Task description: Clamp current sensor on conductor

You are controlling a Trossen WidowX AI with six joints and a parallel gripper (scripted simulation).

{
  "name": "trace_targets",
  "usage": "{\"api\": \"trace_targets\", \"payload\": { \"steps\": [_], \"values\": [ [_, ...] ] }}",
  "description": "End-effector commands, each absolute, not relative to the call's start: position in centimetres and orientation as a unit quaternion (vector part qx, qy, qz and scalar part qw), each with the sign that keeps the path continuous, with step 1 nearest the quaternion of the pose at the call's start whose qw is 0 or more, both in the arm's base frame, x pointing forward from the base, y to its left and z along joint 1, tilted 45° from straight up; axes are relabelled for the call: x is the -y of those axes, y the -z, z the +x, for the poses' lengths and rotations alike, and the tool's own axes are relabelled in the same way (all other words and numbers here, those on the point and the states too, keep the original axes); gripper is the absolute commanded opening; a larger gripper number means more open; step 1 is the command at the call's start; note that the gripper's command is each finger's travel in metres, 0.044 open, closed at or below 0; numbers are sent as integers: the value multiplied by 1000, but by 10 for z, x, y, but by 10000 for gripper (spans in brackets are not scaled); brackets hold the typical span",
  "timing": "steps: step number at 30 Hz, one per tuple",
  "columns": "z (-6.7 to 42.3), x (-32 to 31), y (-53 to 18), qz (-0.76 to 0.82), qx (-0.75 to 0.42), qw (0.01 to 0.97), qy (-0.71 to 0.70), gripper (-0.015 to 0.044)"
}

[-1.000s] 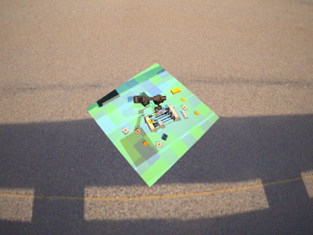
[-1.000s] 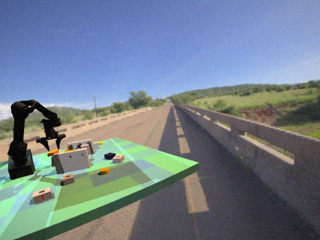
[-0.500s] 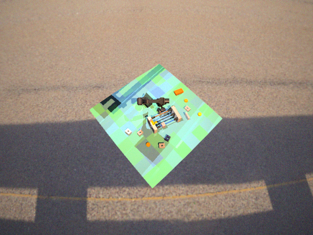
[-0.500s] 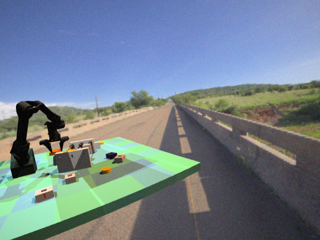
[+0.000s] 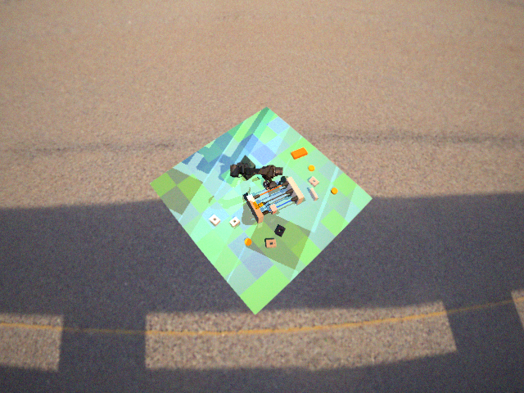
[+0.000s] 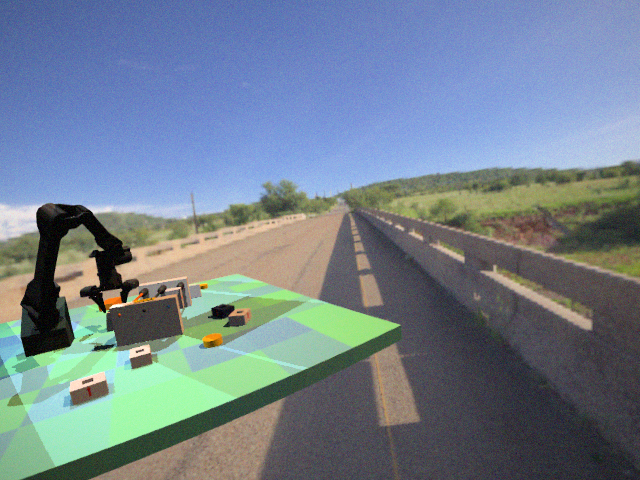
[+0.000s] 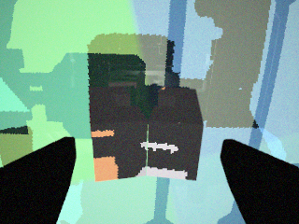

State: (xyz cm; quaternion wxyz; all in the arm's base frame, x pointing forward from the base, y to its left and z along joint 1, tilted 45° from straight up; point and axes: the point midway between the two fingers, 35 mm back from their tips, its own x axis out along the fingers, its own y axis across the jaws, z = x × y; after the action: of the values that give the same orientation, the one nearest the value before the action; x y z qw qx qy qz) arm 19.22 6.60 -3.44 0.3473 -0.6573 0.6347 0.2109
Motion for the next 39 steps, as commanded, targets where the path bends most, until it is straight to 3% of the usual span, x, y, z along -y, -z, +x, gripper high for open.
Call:
{"api": "trace_targets", "payload": {
  "steps": [1, 3, 5, 21, 27, 39],
  "values": [
    [191, -60, 38, -661, -635, 339, -212, 320],
    [191, -59, 39, -661, -635, 338, -213, 320],
    [192, -63, 37, -658, -635, 345, -212, 267],
    [192, -63, 37, -658, -635, 345, -212, 161],
    [193, -76, 26, -658, -635, 345, -214, 3],
    [191, -122, -15, -659, -634, 342, -216, 0]
  ]
}}
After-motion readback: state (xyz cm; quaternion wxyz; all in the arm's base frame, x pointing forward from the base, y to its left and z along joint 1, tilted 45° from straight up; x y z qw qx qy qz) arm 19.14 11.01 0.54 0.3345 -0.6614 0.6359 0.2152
